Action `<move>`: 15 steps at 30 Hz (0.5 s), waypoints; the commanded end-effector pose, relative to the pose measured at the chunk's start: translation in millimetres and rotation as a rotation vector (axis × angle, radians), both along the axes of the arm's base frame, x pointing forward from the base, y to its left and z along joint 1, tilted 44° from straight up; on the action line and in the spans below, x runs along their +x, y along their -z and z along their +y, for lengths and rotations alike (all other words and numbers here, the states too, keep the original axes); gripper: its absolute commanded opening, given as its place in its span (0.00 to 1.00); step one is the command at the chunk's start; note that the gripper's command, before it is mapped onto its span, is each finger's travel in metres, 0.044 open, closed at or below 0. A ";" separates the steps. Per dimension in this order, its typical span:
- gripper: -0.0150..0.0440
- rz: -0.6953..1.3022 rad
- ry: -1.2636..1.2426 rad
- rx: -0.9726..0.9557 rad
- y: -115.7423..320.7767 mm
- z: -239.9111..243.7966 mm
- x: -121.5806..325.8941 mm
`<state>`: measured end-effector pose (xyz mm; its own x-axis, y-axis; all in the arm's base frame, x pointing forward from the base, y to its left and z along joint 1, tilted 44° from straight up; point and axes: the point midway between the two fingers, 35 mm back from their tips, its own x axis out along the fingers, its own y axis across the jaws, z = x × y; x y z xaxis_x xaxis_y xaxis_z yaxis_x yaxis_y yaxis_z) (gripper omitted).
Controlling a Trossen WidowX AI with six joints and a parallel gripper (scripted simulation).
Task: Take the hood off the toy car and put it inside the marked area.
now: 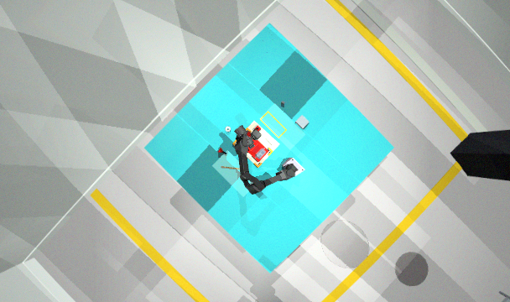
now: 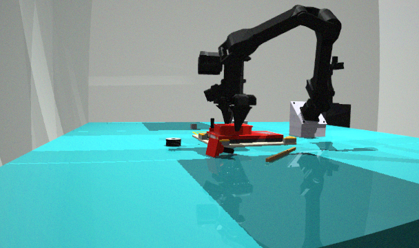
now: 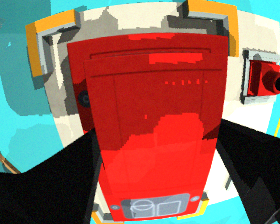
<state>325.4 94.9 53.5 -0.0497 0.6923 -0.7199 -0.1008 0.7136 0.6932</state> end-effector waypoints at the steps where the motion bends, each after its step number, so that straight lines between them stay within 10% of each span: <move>1: 0.59 -0.002 -0.002 -0.001 -0.6 -0.2 0.2; 8: 0.28 -0.001 -0.002 -0.001 -3.4 -3.1 0.6; 15: 0.25 -0.001 -0.001 -0.002 -6.6 -6.3 1.0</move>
<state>324.5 91.1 56.9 -0.0548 0.6934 -0.7185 -0.0966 0.7125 0.6950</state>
